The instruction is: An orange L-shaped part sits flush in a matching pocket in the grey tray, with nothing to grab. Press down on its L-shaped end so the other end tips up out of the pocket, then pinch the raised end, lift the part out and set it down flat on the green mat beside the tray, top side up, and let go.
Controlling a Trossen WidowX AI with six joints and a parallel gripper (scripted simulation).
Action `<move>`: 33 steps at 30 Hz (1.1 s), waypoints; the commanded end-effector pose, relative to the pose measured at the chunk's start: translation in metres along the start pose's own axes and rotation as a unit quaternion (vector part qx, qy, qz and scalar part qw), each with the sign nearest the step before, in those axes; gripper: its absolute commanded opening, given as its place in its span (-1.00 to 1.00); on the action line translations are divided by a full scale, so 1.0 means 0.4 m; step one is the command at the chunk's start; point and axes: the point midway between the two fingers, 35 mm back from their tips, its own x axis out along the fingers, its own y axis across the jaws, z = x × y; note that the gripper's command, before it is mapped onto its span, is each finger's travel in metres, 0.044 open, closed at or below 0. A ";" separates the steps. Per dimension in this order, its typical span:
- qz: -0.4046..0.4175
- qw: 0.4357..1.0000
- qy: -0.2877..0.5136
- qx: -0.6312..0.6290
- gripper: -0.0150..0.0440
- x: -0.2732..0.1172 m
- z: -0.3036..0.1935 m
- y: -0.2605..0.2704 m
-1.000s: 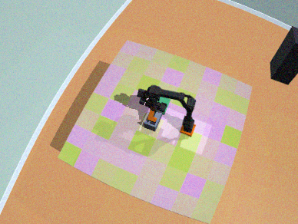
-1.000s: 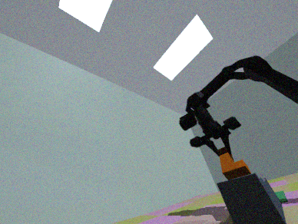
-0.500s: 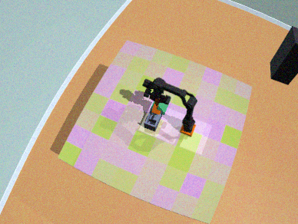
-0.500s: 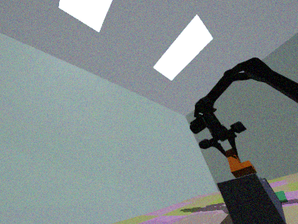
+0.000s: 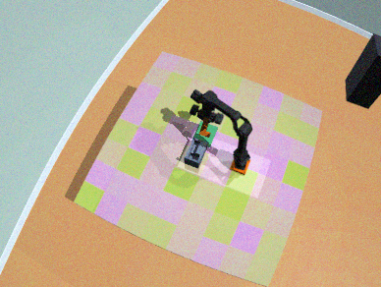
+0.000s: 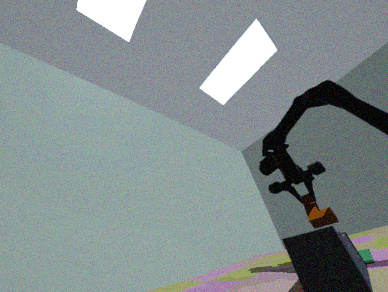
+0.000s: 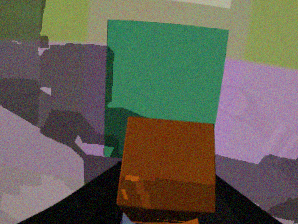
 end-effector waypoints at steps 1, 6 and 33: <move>-0.001 1.000 0.002 -0.001 -0.49 0.003 0.038 0.000; -0.001 1.000 0.002 -0.001 -0.49 0.004 0.047 -0.001; -0.001 1.000 0.002 -0.001 -0.49 0.106 0.047 -0.001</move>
